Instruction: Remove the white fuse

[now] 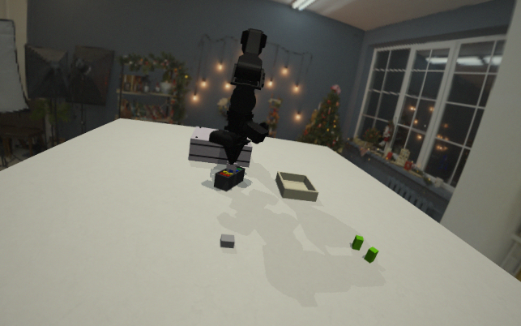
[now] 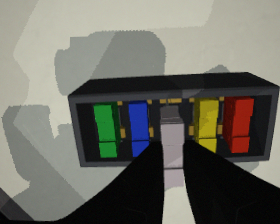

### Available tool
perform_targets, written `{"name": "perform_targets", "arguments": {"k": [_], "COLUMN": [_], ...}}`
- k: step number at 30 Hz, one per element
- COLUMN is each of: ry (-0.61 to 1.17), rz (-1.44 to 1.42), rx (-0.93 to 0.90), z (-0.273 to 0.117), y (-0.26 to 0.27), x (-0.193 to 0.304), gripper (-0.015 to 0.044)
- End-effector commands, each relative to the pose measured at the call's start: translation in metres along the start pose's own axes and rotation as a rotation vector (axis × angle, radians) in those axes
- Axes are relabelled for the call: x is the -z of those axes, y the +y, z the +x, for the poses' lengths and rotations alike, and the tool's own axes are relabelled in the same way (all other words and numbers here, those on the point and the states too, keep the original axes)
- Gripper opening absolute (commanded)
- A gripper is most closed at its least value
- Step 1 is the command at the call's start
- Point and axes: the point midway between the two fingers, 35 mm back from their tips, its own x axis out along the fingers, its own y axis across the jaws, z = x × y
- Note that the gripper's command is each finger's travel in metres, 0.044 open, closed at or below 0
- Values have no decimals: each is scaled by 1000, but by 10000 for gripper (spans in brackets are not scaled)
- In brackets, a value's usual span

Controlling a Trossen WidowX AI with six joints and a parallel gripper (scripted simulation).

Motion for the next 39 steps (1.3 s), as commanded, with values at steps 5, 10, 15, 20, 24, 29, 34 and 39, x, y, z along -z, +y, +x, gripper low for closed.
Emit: {"name": "perform_targets", "arguments": {"k": [5,10,15,20,24,29,34,39], "ry": [-3,-3,-3,-3,-3,-3,-3,-3], "rz": [3,4,4,4,4,4,4,4], "rx": [12,12,12,12,12,12,12,12], "z": [-8,-10,-12,-14,-15,-20,-28,-36], "y": [-2,-2,-2,-2,-2,-2,-2,-2], "x": [-1,-1,-1,0,0,-1,-1,0], "gripper": [0,0,0,0,0,0,0,0]}}
